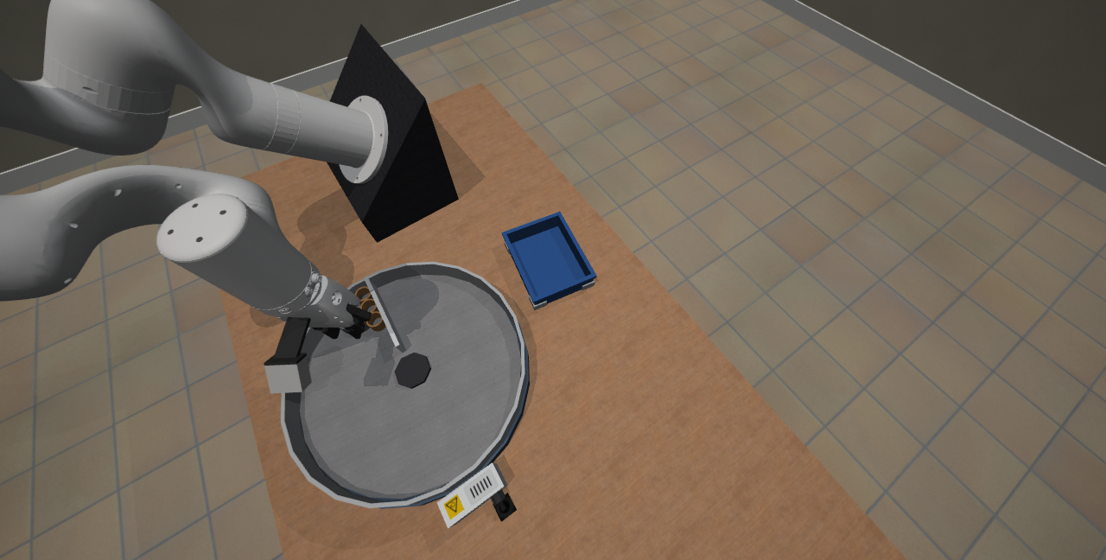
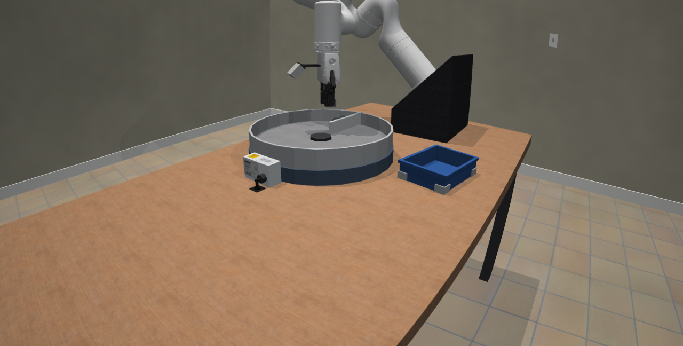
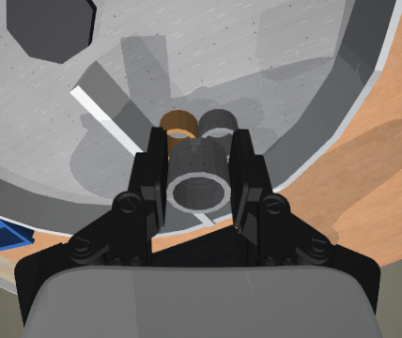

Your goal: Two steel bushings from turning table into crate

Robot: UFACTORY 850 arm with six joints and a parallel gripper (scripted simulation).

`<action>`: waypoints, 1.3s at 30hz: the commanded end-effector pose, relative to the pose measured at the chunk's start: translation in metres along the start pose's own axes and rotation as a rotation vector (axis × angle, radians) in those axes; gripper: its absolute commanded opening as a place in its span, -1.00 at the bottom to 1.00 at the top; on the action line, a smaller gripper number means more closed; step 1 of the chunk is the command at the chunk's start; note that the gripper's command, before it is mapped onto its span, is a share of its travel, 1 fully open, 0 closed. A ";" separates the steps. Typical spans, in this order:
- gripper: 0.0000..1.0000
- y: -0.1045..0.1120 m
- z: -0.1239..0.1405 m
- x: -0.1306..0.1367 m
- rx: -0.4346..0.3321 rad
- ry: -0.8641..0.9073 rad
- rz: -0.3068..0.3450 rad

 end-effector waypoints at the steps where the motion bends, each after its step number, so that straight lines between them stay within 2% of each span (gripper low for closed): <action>1: -1.00 0.001 0.000 0.000 0.000 0.000 0.000; 14: -1.00 0.001 0.000 -0.001 0.000 0.000 0.000; 22: -1.00 0.001 0.008 -0.012 0.000 0.000 0.000; 28: -1.00 0.001 0.029 -0.040 0.000 0.000 0.000; 36: -1.00 0.000 0.073 -0.101 0.000 0.000 0.000; 38: -1.00 0.000 0.073 -0.101 0.000 0.000 0.000; 39: -1.00 0.000 0.080 -0.111 0.000 0.000 0.000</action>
Point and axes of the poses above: the point where the finger pads meet when closed, its own y axis back along the fingers, its own x axis across the jaws, z = x × y, the point moved 6 cm from there along y, back along the fingers, and after that the axes turned 7 degrees about -y, right-handed, at the moved point
